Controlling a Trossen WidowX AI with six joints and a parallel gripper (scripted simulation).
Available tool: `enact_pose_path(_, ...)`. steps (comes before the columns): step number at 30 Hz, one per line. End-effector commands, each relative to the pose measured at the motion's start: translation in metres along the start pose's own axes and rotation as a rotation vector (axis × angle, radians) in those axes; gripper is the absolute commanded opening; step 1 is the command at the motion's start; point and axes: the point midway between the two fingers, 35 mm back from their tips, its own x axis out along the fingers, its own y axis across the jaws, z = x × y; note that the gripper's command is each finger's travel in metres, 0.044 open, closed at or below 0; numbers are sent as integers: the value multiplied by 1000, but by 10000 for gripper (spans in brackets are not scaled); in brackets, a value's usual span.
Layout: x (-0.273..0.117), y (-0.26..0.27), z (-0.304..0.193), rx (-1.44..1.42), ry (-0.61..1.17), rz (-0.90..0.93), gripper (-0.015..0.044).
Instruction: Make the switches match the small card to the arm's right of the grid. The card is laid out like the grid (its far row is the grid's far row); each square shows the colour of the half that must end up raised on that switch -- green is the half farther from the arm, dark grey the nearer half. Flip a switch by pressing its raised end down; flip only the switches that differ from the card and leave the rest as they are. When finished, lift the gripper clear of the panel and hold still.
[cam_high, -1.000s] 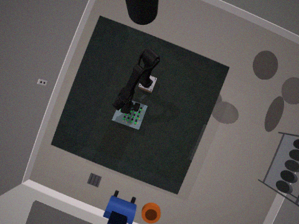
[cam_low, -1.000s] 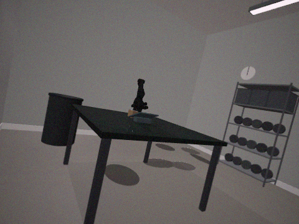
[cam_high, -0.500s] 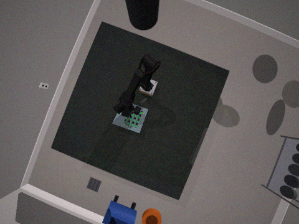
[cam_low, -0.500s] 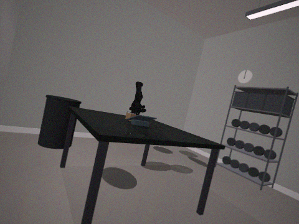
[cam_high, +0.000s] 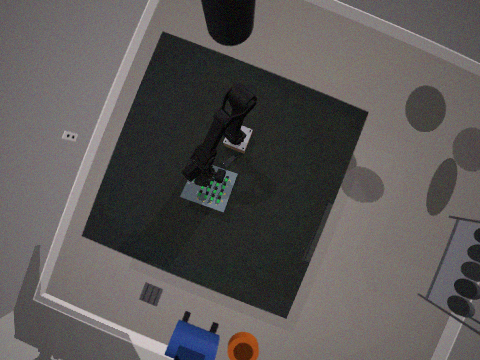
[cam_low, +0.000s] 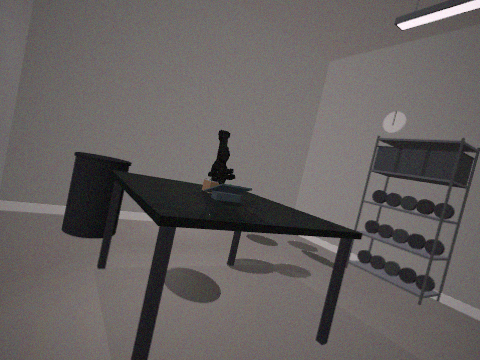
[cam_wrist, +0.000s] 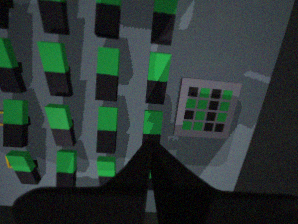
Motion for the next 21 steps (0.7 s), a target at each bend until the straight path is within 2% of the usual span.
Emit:
enact_pose_path(1, 1, 0, 0, 2, 0, -2, 0)
enact_pose_path(15, 0, 0, 1, 0, -1, -1, 0)
enact_pose_path(21, -60, 0, 3, 2, 26, -3, 0)
